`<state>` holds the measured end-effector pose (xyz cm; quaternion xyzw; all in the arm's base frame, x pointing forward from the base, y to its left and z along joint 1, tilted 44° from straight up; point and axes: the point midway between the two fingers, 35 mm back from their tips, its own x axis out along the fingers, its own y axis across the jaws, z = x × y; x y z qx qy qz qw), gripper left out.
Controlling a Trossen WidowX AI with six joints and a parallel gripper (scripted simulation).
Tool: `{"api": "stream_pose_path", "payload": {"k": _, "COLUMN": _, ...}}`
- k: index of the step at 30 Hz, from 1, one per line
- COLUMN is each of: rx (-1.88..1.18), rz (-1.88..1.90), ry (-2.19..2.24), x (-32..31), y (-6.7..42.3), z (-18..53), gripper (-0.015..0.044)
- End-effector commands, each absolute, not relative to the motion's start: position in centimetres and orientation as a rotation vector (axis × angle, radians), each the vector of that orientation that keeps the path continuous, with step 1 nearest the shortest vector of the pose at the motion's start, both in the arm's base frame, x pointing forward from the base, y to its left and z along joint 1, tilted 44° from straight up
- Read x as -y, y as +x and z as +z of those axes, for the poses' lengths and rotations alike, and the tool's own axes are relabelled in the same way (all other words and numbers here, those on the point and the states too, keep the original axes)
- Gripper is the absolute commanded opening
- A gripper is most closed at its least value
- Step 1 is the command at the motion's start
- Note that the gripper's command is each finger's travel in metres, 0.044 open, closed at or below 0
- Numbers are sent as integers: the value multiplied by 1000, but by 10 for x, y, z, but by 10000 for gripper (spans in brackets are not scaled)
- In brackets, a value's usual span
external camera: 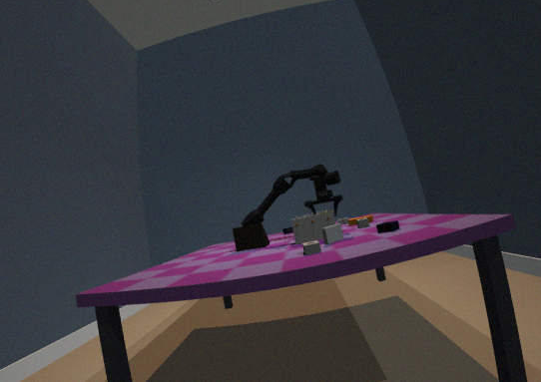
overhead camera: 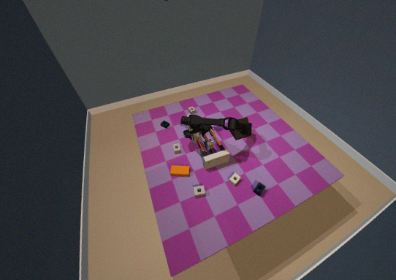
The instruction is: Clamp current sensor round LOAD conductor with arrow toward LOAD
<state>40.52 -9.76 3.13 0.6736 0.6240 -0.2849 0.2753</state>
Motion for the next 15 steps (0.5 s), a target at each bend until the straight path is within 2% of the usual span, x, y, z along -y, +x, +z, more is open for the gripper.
{"api": "stream_pose_path", "payload": {"k": 1, "rx": -1677, "rz": -773, "ry": 1807, "x": 95, "y": 406, "z": 27, "gripper": 440}}
{"api": "stream_pose_path", "payload": {"k": 15, "rx": -1677, "rz": -772, "ry": 1808, "x": 80, "y": 407, "z": 11, "gripper": 440}}
